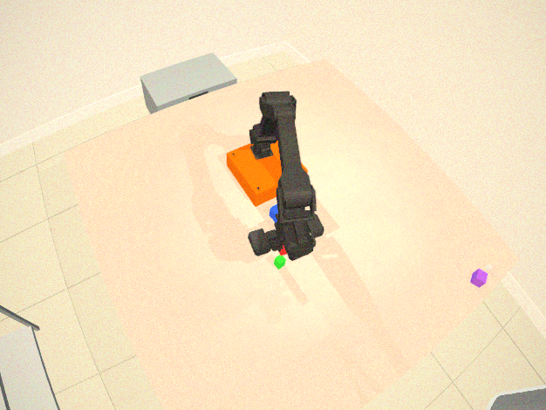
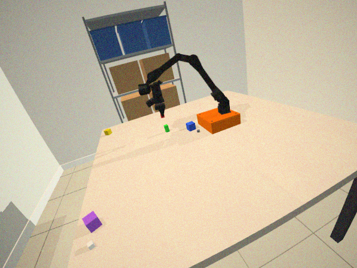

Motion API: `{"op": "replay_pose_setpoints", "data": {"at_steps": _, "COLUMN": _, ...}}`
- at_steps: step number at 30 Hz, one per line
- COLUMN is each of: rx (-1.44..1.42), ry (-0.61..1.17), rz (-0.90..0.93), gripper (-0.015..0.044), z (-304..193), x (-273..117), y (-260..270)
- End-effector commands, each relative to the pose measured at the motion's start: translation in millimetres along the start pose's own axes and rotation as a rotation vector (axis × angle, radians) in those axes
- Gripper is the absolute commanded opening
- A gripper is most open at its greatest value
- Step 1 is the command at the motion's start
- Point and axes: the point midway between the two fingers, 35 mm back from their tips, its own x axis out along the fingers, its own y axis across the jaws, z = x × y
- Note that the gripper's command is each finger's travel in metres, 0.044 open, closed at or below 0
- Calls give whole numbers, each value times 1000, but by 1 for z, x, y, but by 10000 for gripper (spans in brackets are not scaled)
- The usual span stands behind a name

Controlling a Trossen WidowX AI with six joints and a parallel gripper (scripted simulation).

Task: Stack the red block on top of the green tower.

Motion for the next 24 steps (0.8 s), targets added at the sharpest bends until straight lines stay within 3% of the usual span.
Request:
{"op": "replay_pose_setpoints", "data": {"at_steps": 1, "rx": -7, "ry": 15, "rz": -2, "gripper": 0, "z": -4, "x": 17, "y": 0}}
{"op": "replay_pose_setpoints", "data": {"at_steps": 16, "rx": -7, "ry": 15, "rz": -2, "gripper": 0, "z": -2, "x": 58, "y": 1}}
{"op": "replay_pose_setpoints", "data": {"at_steps": 24, "rx": -7, "ry": 15, "rz": -2, "gripper": 0, "z": -2, "x": 58, "y": 1}}
